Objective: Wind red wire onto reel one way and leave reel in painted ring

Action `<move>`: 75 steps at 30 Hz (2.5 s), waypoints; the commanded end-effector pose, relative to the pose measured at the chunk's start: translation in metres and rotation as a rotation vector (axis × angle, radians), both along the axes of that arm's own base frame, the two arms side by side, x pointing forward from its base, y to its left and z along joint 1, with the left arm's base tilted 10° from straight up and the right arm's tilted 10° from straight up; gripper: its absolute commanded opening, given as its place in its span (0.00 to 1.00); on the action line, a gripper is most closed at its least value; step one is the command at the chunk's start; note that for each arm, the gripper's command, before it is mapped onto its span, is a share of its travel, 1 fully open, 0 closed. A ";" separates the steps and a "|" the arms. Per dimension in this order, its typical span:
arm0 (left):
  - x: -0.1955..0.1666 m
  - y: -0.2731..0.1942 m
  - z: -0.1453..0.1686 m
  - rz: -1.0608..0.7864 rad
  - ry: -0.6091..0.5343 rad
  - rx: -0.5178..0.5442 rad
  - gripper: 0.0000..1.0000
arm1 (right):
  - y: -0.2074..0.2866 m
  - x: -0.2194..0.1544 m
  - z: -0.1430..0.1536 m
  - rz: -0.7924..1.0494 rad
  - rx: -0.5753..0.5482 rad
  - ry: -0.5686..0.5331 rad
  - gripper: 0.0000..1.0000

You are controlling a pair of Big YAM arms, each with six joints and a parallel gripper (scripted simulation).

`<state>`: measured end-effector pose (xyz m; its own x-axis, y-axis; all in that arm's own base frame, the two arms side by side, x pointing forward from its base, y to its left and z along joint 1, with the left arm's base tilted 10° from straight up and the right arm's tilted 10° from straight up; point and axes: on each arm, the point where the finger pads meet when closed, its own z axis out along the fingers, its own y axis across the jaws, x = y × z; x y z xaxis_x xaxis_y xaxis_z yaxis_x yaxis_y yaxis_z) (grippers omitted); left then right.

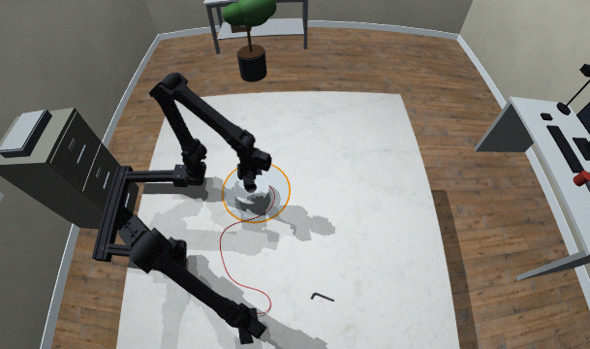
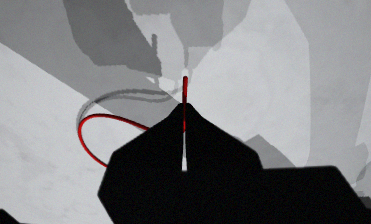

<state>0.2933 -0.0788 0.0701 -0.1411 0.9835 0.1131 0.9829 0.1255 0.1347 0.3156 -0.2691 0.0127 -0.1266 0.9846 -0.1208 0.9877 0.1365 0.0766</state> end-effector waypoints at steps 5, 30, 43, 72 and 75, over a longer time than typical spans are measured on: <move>-0.002 0.008 -0.035 -0.001 0.003 -0.003 0.00 | -0.006 0.009 0.009 0.016 -0.020 -0.022 0.00; -0.003 0.018 -0.096 -0.001 0.003 -0.003 0.00 | -0.006 0.009 0.009 0.016 -0.020 -0.022 0.00; -0.003 0.017 -0.088 -0.001 0.003 -0.003 0.00 | -0.006 0.009 0.009 0.016 -0.020 -0.022 0.00; -0.001 0.019 -0.085 -0.001 0.003 -0.003 0.52 | -0.008 0.010 0.011 0.017 -0.020 -0.022 0.00; 0.004 0.027 -0.085 -0.001 0.003 -0.003 0.52 | -0.008 0.010 0.011 0.017 -0.020 -0.022 0.00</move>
<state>0.2894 -0.0611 -0.0138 -0.1350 0.9848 0.1094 0.9832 0.1195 0.1378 0.3156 -0.2691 0.0127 -0.1302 0.9841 -0.1209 0.9872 0.1400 0.0764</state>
